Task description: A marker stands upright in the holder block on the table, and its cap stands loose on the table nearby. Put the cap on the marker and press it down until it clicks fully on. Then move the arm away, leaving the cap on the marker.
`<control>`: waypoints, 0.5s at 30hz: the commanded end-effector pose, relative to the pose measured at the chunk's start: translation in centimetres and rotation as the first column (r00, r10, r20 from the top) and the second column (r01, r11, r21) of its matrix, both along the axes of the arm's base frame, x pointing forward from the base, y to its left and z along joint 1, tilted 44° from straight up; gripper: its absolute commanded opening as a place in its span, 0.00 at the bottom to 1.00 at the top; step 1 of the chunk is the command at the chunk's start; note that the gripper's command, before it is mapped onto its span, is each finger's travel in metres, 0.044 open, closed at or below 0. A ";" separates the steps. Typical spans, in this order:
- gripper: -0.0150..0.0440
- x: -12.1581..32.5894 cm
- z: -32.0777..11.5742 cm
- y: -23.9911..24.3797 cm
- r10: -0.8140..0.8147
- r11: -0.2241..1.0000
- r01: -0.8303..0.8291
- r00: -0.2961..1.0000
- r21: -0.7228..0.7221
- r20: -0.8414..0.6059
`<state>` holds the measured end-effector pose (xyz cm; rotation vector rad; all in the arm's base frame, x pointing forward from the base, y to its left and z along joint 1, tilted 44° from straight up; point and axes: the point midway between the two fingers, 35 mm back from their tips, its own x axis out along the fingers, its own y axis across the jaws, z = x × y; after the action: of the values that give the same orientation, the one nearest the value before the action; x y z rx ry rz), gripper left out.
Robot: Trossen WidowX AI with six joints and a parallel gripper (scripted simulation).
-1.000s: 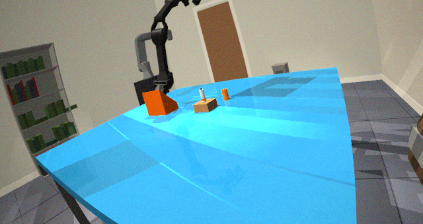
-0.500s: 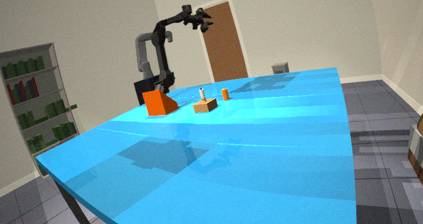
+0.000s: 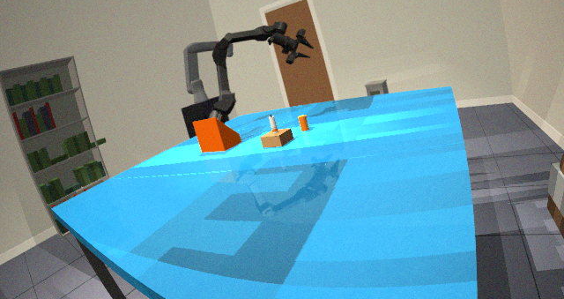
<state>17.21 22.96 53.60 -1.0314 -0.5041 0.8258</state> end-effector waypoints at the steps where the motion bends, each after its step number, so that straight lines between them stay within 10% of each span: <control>1: 0.66 4.5 -6.0 1.1 -0.072 0.997 0.064 0.954 -0.037 -0.291; 9: 0.66 10.5 -13.4 -1.4 -0.241 0.963 0.261 0.738 -0.063 -0.630; 15: 0.66 14.6 -21.6 -4.9 -0.288 0.882 0.453 0.299 -0.131 -0.910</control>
<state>29.77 20.00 37.04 -0.5391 0.4023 0.8284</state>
